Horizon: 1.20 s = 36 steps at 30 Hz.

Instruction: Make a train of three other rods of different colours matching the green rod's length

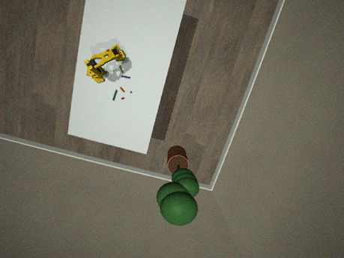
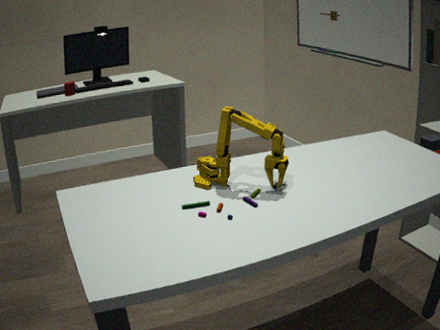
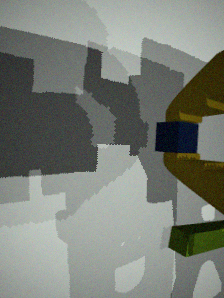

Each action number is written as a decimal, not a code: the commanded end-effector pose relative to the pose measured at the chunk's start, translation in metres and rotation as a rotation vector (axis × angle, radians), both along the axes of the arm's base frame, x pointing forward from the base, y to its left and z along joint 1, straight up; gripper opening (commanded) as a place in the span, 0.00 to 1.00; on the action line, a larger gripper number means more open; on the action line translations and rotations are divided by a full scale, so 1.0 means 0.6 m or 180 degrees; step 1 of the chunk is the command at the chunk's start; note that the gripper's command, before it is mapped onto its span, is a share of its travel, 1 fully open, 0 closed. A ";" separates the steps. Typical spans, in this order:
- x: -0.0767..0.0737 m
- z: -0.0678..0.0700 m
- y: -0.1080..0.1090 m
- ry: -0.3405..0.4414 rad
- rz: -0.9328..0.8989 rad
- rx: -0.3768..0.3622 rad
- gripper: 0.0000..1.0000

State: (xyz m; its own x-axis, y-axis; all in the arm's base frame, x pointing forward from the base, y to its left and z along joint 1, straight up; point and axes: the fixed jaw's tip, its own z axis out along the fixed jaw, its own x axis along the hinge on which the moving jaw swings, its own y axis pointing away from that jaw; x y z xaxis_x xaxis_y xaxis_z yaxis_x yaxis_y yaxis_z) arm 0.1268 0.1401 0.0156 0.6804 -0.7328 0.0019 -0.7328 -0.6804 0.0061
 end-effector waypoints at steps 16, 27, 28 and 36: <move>0.019 0.017 0.025 -0.0248 0.0002 0.0284 0.00; 0.016 0.013 0.022 -0.0233 0.0002 0.0268 0.00; 0.016 0.013 0.022 -0.0233 0.0002 0.0268 0.00; 0.016 0.013 0.022 -0.0233 0.0002 0.0268 0.00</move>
